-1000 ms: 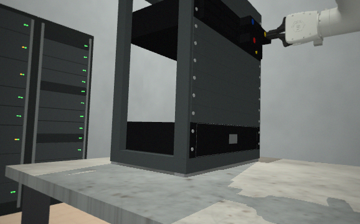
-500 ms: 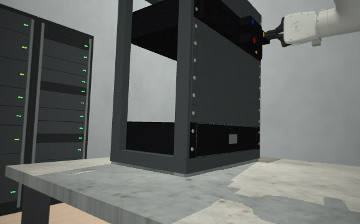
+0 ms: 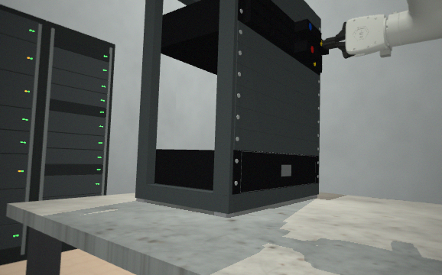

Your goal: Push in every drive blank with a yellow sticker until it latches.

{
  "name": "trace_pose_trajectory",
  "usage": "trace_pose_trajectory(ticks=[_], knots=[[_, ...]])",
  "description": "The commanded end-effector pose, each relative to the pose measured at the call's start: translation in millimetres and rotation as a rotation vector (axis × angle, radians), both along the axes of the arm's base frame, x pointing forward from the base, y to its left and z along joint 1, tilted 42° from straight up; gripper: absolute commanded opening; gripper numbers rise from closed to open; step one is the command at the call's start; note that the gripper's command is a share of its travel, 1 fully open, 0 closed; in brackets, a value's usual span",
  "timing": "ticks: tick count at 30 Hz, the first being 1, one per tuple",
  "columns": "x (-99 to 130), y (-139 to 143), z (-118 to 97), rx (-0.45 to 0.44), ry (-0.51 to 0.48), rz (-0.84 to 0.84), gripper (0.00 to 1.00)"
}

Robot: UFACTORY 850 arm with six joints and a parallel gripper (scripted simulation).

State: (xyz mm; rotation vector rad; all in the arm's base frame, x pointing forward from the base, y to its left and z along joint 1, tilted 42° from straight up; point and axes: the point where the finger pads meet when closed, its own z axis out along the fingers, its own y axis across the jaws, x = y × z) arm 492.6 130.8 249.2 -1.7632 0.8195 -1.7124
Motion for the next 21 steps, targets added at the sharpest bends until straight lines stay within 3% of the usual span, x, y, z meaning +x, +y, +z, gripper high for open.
trace_pose_trajectory(ticks=[1, 21], knots=[[3.0, 0.4, 0.4, 0.001, -0.001, 0.001, 0.0], [12.2, 0.2, 0.1, 0.001, -0.001, 0.001, 0.0]])
